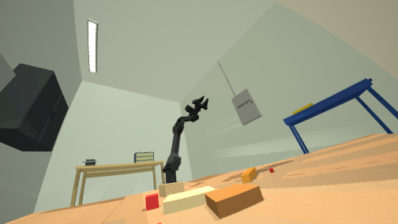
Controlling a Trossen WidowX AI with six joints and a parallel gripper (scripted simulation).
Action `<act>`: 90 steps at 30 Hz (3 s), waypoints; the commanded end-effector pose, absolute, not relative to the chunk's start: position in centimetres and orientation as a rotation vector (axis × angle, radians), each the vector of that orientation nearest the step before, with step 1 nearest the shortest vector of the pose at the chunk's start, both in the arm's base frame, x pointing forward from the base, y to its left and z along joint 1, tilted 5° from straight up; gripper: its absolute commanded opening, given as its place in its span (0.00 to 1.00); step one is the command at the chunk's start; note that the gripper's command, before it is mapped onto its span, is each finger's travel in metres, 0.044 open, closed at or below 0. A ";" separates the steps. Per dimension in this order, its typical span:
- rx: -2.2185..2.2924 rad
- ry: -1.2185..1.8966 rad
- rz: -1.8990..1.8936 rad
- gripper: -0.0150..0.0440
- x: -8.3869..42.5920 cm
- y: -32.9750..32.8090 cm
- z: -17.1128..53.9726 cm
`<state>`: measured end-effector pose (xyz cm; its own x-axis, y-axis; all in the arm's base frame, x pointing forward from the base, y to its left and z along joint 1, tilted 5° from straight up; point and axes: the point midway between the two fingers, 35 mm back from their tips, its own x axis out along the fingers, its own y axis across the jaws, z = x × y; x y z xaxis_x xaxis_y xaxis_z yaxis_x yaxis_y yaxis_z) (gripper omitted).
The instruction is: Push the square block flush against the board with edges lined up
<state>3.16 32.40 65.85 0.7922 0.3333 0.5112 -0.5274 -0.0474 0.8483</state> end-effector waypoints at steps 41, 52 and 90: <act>0.465 -0.243 0.506 0.25 26.2 42.1 52.0; 0.331 -0.136 0.415 0.25 34.3 39.9 46.0; -0.071 0.754 -0.013 0.25 49.7 13.3 16.7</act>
<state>49.90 15.67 18.90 0.7847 -0.0118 -0.6197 -0.0388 0.9969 -0.0681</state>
